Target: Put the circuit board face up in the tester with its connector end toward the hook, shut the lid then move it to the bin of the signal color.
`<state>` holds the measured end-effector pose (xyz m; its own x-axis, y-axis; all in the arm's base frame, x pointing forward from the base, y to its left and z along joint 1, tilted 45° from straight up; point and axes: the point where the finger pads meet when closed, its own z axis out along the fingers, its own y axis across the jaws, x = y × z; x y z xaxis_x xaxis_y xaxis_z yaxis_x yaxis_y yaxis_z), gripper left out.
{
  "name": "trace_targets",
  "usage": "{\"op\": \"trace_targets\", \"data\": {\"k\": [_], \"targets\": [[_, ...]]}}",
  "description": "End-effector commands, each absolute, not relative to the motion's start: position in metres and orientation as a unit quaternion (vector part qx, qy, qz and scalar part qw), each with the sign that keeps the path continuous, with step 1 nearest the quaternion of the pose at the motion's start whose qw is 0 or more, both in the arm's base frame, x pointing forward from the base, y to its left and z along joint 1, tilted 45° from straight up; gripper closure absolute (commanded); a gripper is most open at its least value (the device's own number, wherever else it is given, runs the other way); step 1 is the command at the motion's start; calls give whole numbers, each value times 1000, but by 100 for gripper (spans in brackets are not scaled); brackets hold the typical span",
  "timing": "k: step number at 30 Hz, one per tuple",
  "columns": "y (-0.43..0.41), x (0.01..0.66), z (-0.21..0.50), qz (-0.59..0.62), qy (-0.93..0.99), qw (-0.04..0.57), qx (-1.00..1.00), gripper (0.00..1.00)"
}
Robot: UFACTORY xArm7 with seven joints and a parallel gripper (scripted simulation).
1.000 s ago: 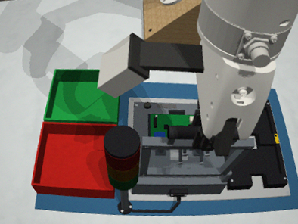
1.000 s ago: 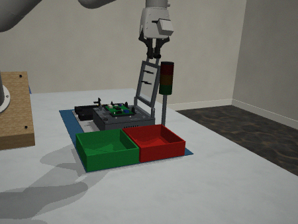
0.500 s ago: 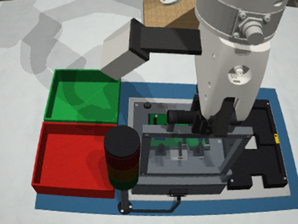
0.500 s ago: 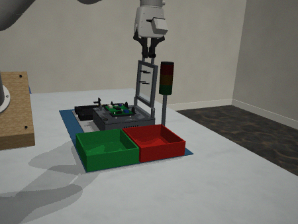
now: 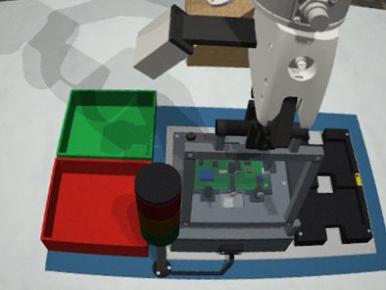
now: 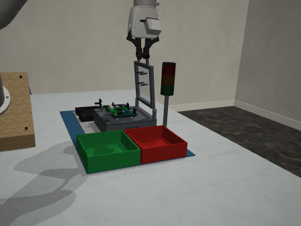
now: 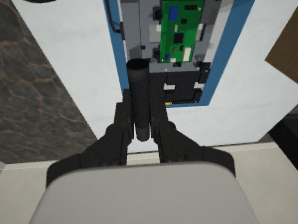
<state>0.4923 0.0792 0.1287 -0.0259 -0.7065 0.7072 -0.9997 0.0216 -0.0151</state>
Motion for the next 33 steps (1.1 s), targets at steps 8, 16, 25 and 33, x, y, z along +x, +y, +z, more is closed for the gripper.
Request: {"op": "trace_targets", "data": {"k": [8,16,25,33], "targets": [[79,470,127,274,-662,266,645,100],[75,448,122,274,-662,266,645,100],[69,428,116,274,-662,266,645,100],[60,406,106,274,-662,266,645,100]]}}
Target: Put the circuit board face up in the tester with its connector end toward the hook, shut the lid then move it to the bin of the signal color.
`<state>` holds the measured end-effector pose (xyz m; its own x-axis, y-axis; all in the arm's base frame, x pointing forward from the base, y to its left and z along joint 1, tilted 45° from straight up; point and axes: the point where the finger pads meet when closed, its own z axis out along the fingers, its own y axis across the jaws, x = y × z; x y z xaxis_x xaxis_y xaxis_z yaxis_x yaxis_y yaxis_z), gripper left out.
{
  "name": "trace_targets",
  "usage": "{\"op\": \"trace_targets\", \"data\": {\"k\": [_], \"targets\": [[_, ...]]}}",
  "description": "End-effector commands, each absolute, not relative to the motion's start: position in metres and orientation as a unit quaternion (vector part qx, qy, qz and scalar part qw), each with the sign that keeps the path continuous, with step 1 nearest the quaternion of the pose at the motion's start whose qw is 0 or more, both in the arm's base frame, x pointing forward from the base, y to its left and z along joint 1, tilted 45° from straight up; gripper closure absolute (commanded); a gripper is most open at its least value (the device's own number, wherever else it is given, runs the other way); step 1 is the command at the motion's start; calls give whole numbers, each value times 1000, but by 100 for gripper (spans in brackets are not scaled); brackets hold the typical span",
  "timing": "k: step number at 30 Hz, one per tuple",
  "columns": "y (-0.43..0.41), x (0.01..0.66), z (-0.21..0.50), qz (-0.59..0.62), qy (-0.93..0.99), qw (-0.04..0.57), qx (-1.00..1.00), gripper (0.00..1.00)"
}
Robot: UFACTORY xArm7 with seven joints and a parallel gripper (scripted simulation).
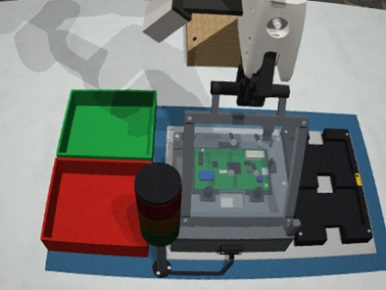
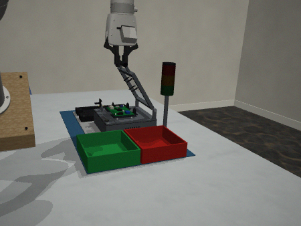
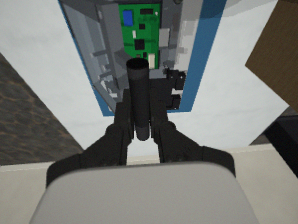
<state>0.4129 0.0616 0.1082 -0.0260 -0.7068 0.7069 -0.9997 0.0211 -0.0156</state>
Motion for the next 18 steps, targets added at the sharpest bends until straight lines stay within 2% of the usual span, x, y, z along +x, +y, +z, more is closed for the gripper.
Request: {"op": "trace_targets", "data": {"k": [1,18], "targets": [[59,403,104,274,-662,266,645,100],[34,366,78,274,-662,266,645,100]]}}
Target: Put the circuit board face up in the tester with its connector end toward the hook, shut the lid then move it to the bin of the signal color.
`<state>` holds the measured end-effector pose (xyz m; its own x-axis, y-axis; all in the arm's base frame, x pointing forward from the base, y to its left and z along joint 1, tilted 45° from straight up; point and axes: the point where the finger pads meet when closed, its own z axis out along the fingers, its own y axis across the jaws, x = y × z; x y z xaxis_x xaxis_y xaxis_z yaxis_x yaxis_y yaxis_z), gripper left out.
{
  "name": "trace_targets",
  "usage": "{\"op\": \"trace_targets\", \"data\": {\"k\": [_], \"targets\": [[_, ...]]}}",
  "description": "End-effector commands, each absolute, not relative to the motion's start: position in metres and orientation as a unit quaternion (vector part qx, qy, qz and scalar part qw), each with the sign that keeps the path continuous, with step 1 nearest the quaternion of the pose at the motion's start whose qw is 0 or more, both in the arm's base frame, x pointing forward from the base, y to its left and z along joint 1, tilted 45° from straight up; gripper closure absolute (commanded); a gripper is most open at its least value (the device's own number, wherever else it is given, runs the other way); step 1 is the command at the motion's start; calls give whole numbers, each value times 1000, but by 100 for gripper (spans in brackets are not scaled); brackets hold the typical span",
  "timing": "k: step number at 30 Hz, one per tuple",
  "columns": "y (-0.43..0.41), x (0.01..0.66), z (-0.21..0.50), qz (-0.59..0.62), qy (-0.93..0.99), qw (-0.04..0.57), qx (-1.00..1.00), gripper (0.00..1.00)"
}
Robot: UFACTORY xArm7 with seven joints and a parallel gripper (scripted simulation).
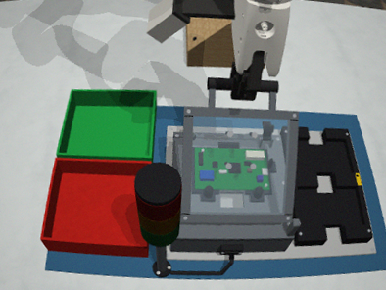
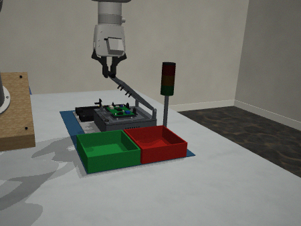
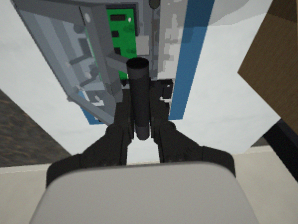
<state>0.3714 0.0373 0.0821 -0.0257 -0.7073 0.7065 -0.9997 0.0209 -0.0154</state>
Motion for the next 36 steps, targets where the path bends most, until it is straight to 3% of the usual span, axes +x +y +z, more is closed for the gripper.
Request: {"op": "trace_targets", "data": {"k": [1,36], "targets": [[32,364,75,274,-662,266,645,100],[-30,330,12,274,-662,266,645,100]]}}
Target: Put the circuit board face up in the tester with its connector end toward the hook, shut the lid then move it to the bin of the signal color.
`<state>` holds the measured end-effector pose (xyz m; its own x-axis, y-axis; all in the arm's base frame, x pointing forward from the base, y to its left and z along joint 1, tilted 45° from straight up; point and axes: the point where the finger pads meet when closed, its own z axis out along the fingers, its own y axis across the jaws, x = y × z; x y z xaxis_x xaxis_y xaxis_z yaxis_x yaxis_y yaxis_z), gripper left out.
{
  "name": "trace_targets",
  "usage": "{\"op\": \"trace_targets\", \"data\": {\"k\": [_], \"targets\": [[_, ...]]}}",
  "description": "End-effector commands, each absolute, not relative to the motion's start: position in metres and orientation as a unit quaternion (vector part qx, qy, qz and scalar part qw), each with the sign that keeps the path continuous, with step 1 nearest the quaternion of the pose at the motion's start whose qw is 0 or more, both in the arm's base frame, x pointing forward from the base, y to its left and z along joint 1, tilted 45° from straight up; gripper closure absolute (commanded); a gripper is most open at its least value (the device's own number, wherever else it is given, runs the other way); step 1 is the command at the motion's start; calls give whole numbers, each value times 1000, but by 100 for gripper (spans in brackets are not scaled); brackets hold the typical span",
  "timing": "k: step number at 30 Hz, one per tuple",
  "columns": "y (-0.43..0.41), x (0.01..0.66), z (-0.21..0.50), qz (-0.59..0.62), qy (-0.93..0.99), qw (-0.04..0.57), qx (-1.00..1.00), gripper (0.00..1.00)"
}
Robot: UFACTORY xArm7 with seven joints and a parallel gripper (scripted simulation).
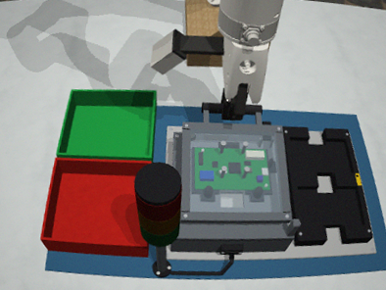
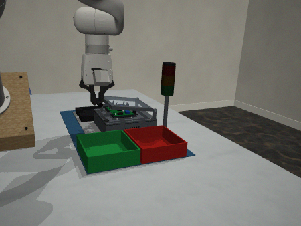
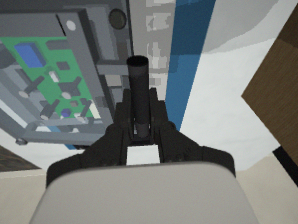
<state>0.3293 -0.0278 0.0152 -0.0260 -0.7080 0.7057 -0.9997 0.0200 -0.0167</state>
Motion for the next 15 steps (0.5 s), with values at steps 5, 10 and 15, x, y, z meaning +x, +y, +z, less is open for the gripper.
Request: {"op": "trace_targets", "data": {"k": [5,10,15], "targets": [[-33,329,9,274,-662,266,645,100],[-37,329,5,274,-662,266,645,100],[-41,329,1,274,-662,266,645,100]]}}
